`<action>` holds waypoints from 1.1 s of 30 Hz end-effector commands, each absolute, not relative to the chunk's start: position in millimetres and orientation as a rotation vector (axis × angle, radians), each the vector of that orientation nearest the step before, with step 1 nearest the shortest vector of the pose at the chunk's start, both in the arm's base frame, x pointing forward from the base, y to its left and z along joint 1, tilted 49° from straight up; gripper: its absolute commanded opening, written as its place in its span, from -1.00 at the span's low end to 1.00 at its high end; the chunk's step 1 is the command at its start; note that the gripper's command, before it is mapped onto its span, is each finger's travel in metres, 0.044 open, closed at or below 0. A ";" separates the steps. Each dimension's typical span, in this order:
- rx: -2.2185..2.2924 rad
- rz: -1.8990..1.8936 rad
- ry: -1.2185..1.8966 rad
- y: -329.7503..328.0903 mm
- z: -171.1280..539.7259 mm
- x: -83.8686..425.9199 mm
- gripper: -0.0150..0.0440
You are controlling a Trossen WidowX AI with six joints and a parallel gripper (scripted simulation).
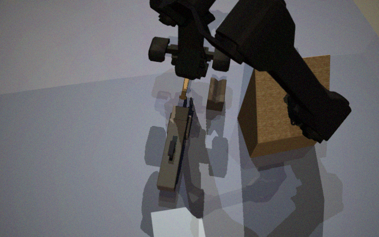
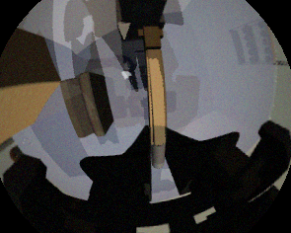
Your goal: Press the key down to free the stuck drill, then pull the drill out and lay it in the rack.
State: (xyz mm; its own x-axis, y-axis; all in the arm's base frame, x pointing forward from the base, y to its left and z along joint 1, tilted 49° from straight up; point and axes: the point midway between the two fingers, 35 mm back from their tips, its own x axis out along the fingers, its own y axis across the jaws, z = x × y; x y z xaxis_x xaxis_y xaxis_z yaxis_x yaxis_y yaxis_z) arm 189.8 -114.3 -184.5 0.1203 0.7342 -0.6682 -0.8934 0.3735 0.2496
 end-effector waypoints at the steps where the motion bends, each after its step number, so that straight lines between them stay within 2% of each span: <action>1: -0.242 1.206 0.816 -116.7 -182.2 189.4 -0.49; 33: -0.242 1.206 0.816 -122.8 -170.7 189.2 -0.49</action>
State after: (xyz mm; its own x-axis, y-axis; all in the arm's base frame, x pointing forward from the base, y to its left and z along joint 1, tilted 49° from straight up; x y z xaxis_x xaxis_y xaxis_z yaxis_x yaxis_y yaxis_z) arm 189.7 -120.3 -172.4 0.1198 0.7343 -0.6682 -0.8934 0.3733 0.2501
